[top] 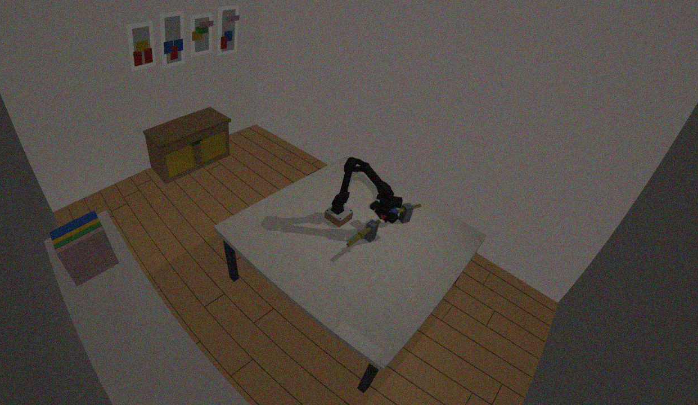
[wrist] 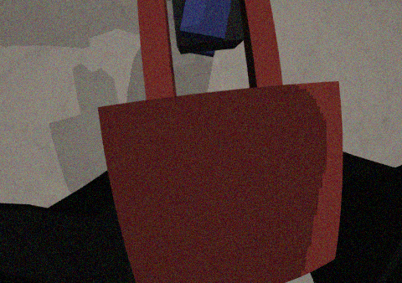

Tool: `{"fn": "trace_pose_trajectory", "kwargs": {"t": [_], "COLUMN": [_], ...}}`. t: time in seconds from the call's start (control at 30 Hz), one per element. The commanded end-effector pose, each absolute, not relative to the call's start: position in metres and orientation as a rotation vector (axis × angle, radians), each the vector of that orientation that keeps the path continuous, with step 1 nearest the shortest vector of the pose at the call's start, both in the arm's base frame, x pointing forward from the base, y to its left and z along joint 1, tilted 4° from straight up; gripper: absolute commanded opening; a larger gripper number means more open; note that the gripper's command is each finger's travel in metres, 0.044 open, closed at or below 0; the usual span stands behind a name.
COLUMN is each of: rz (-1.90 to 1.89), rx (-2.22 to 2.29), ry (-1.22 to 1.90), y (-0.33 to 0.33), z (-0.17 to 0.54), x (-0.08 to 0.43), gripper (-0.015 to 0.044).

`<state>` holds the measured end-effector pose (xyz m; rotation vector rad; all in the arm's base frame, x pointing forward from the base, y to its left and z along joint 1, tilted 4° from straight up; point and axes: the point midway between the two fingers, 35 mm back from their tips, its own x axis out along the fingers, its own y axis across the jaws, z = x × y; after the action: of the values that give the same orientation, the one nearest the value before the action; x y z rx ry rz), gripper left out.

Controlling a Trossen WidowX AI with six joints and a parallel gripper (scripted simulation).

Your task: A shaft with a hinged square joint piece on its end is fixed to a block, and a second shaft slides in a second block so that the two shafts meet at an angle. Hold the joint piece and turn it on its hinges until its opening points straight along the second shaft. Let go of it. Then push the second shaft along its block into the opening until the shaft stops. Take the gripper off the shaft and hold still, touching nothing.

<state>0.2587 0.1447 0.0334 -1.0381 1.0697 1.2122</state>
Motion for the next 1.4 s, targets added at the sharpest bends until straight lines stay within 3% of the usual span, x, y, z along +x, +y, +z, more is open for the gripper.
{"fn": "trace_pose_trajectory", "kwargs": {"t": [0.0, 0.83, 1.0, 1.1, 1.37], "rz": [1.234, 1.233, 1.233, 1.233, 1.233], "rx": [-1.043, -1.038, -1.038, -1.038, -1.038], "ry": [1.053, 1.055, 1.055, 1.055, 1.055], "y": [0.1446, 0.1446, 0.1446, 0.1446, 0.1446], "z": [0.0329, 0.0327, 0.0327, 0.0327, 0.0327], "x": [0.2598, 0.2595, 0.2595, 0.2595, 0.2595], "gripper": [0.0, 0.0, 0.0131, 0.0147, 0.0357]}}
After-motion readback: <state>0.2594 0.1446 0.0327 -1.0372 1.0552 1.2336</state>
